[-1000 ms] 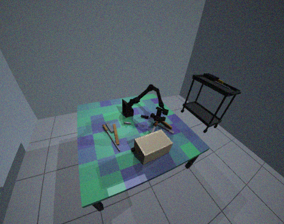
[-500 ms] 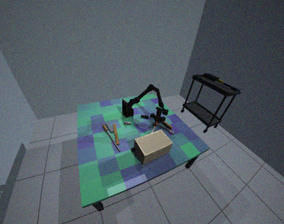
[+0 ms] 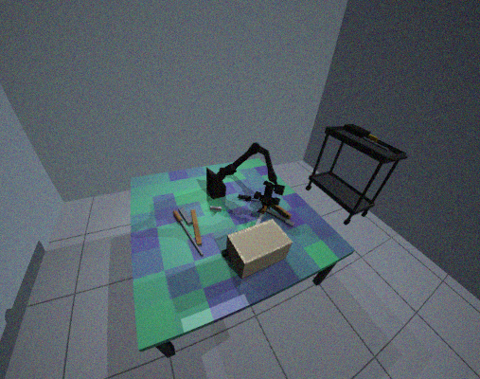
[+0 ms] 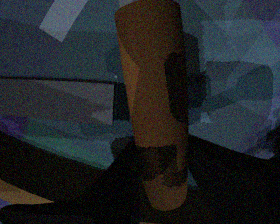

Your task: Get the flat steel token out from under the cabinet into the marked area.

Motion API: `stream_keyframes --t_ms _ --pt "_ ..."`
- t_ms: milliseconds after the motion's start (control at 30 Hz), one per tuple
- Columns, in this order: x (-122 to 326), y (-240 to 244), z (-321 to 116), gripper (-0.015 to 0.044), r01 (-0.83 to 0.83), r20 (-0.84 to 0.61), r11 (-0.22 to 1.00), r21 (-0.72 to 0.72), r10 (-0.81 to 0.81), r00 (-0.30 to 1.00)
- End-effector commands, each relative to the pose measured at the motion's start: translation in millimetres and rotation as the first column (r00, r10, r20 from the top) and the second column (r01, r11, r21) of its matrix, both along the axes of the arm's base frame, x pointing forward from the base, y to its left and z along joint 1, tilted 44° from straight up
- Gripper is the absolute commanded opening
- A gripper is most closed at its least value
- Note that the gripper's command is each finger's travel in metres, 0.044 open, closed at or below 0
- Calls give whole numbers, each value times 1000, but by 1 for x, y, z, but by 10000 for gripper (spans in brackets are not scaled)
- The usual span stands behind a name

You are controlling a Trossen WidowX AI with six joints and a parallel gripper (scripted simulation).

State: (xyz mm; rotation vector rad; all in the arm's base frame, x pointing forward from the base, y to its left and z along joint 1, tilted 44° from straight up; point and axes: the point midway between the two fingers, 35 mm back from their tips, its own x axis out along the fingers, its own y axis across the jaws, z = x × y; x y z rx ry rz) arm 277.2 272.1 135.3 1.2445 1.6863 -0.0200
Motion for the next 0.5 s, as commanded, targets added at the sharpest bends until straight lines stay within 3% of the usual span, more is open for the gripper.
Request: stream_keyframes --t_ms 0,467 --pt "1 -1 0 0 -2 1 1000 0 2 1000" --pt "19 -14 -14 0 -5 3 1000 -1 5 1000"
